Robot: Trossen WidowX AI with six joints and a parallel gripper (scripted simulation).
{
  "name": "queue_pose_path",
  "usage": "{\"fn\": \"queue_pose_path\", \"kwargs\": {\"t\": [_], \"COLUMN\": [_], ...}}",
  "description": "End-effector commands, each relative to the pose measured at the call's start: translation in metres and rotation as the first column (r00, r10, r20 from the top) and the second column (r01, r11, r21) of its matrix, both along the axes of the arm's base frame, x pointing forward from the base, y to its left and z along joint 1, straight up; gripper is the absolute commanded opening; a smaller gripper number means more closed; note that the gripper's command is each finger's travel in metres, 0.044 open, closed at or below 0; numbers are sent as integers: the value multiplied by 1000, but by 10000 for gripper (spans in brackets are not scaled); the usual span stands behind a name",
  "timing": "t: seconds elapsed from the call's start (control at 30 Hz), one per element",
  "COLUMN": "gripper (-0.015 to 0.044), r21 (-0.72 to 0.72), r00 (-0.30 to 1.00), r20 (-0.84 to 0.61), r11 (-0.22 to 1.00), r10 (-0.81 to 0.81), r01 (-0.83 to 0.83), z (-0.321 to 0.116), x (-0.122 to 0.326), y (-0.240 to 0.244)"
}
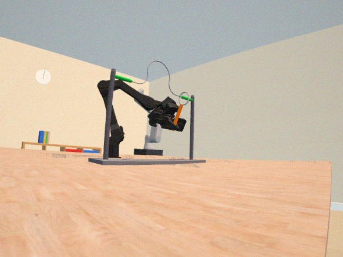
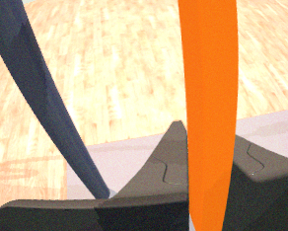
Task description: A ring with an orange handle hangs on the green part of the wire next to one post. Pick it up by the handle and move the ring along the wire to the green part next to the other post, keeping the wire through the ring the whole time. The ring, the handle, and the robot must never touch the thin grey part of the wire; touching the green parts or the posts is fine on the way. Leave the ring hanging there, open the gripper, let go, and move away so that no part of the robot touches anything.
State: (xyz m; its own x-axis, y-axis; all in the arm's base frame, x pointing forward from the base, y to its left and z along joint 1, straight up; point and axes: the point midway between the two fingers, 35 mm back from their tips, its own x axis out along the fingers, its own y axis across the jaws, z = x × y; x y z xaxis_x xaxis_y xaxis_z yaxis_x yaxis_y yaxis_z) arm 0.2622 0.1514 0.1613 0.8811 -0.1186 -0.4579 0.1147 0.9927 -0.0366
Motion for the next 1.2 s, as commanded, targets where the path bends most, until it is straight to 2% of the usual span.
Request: {"fn": "queue_pose_path", "kwargs": {"t": [0.0,0.5,1.17], "gripper": [-150,-150,-150], "r21": [4,4,4], "r00": [1000,1000,1000], "r20": [7,7,7], "r11": [1000,1000,1000], "r10": [-5,-5,-5], "r01": [5,5,5], "z": [2,-17,-17], "x": [1,1,1], "y": [4,4,4]}}
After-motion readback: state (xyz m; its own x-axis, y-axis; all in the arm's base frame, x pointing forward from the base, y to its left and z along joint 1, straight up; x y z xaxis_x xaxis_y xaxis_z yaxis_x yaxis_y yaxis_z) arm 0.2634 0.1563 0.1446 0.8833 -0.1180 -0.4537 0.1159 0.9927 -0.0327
